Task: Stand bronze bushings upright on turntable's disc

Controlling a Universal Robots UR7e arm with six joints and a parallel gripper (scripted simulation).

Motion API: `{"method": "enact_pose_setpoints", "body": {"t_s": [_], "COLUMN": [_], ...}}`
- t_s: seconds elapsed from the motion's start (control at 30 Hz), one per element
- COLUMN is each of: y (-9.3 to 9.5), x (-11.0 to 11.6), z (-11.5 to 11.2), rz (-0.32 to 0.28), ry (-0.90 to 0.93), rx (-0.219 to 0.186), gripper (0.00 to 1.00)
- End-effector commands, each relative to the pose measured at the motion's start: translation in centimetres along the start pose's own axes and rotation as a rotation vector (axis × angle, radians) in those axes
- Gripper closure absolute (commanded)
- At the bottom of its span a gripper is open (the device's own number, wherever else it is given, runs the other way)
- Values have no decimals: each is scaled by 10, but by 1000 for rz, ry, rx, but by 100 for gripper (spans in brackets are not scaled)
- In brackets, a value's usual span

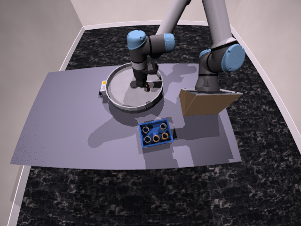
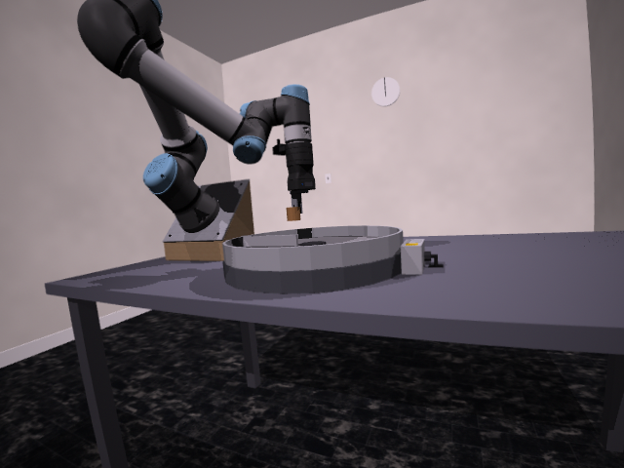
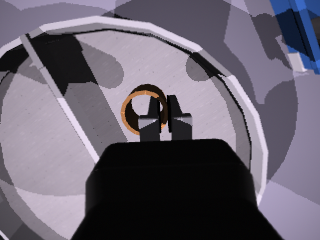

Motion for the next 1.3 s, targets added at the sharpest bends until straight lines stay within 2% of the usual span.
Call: {"method": "enact_pose_setpoints", "body": {"t_s": [0.0, 0.33, 1.27], "y": [0, 0, -1], "x": [8, 12, 11], "z": [-26, -34, -34], "rz": [0, -1, -1], "ry": [29, 42, 42], "rx": [1, 1, 1], "gripper": [100, 100, 100]}}
Point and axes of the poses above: the point where the finger pads meet when closed, its own y axis out along the fingers, its own z axis across the jaws, x = y × z, the point moved 5 cm from there along -y, back along the fingers, and after that the axes turned 9 degrees about -y, right-handed, at the moved point
